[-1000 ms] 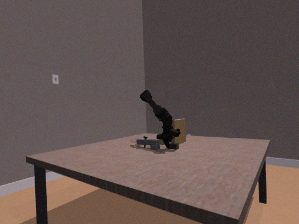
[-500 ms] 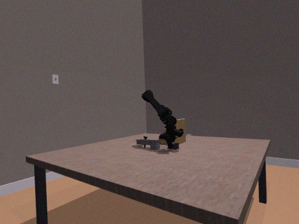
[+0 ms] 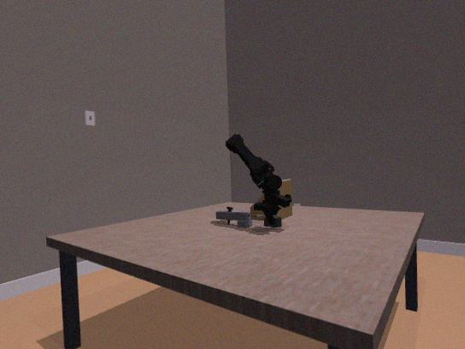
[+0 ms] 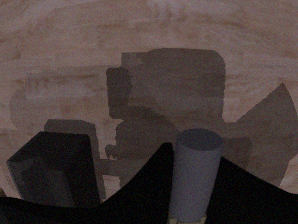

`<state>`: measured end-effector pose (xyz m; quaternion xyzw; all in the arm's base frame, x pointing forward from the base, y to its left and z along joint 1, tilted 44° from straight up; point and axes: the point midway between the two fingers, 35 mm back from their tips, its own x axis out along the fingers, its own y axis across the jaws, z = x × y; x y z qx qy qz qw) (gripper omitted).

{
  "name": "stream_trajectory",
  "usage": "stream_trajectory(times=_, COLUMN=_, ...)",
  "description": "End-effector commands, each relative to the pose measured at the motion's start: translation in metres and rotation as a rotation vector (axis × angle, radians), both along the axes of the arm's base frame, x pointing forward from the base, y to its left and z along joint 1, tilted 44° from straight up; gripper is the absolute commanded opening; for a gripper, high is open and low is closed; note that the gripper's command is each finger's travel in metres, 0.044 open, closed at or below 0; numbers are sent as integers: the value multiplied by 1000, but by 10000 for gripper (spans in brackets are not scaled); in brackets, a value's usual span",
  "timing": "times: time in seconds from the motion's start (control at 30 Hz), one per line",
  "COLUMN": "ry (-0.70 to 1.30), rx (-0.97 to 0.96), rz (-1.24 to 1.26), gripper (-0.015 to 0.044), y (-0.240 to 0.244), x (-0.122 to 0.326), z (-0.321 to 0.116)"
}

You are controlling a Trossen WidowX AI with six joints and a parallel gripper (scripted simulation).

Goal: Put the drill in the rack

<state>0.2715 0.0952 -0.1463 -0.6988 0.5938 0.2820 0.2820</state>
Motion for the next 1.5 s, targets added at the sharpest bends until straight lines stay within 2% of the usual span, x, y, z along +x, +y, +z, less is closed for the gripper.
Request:
stream_trajectory(times=0.0, ry=-2, rx=4, rz=-3, gripper=0, y=2, x=0, z=3)
stream_trajectory(times=1.47, ry=-2, rx=4, rz=-3, gripper=0, y=13, x=-5, z=18)
